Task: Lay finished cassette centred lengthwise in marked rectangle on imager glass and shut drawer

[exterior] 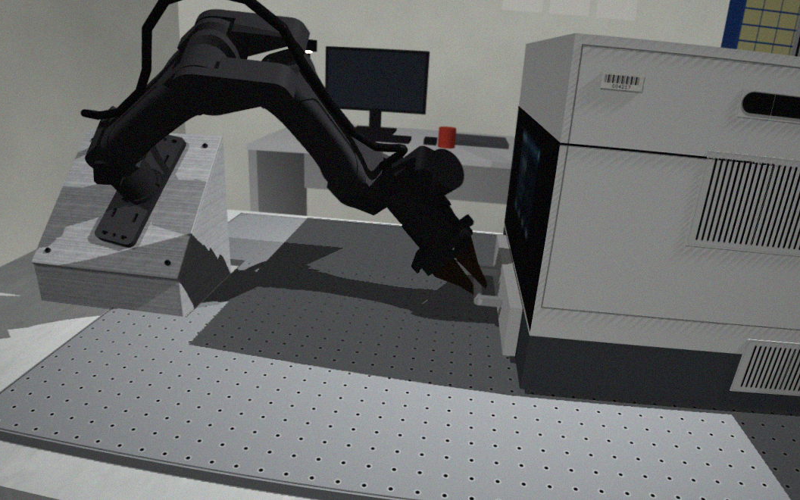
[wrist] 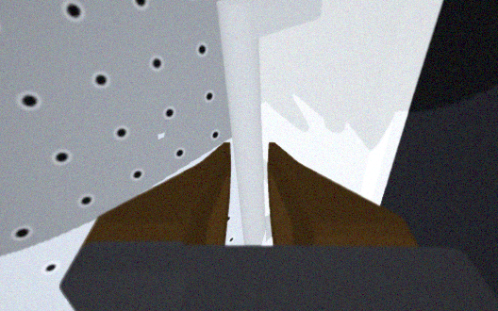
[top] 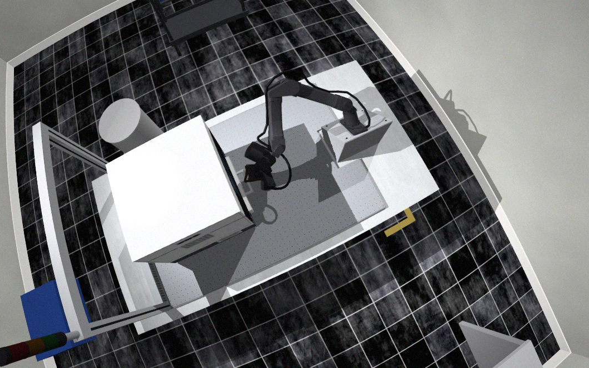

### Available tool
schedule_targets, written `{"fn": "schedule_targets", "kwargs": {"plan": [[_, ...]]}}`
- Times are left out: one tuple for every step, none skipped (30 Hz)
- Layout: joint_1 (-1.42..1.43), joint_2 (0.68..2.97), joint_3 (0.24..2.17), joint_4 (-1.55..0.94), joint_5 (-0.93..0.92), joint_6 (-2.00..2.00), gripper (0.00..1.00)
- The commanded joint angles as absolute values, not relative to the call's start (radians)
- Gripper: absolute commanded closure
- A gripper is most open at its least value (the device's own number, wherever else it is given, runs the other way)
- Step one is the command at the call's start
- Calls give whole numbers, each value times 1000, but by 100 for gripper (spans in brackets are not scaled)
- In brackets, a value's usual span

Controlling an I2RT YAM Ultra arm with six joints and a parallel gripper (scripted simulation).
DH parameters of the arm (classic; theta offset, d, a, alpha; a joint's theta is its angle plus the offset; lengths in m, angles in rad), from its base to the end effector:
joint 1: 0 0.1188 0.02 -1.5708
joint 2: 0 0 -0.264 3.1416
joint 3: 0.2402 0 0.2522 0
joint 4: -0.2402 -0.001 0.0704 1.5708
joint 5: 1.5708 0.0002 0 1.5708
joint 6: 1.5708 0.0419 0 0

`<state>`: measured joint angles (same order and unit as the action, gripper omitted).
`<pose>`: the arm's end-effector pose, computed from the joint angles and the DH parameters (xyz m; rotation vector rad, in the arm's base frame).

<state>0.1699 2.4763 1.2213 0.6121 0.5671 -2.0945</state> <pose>0.4425 0.0541 0.0040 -2.2184 1.4642 -1.5180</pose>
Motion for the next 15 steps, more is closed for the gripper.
{"fn": "schedule_targets", "kwargs": {"plan": [[171,2483,1201,604,553,-2094,65],[171,2483,1201,604,553,-2094,65],[171,2483,1201,604,553,-2094,65],[188,2483,1201,605,553,-2094,65],[188,2483,1201,605,553,-2094,65],[188,2483,1201,605,553,-2094,65],[188,2483,1201,605,553,-2094,65],[188,2483,1201,605,553,-2094,65],[188,2483,1201,605,553,-2094,65],[188,2483,1201,605,553,-2094,65],[188,2483,1201,605,553,-2094,65],[188,2483,1201,605,553,-2094,65],[188,2483,1201,605,553,-2094,65],[188,2483,1201,605,553,-2094,65],[188,2483,1201,605,553,-2094,65]]}}
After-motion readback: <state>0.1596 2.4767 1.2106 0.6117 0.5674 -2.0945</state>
